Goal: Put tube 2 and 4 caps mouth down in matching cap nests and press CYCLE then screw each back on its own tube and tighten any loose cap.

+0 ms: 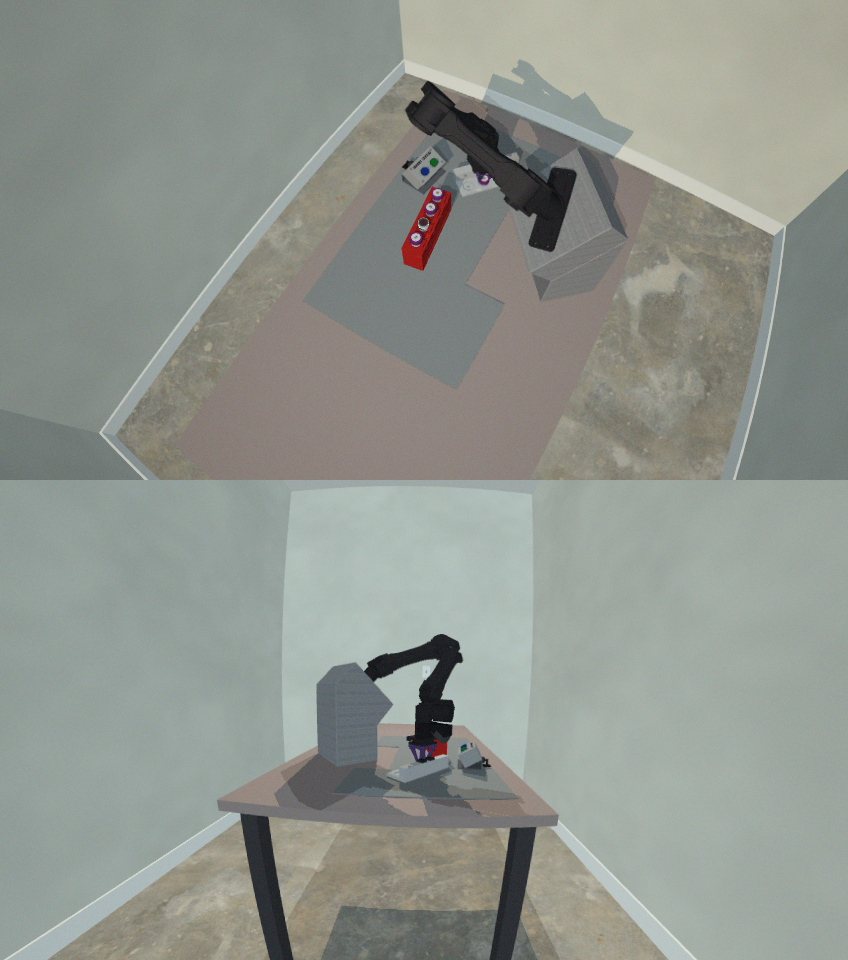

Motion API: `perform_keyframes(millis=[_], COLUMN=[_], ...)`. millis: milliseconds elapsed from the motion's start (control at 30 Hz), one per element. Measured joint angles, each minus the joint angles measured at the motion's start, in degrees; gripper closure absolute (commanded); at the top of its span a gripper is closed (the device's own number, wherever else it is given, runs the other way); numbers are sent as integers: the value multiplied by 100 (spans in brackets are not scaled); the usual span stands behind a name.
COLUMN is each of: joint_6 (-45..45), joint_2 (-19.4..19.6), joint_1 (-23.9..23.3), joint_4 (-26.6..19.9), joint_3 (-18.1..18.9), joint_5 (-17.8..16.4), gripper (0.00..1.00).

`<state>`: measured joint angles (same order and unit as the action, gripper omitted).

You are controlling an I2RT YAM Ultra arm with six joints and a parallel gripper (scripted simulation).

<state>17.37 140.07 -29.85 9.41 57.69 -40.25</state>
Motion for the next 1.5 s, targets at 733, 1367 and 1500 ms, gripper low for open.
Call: perform_keyframes(millis=[733, 1367, 1500], joint_6=[107, 188, 201], joint_2=[9, 4, 4], joint_1=[20, 26, 26], joint_4=[92, 229, 275], joint_3=[-31, -96, -116], joint_5=[13, 24, 24], gripper=[100, 100, 100])
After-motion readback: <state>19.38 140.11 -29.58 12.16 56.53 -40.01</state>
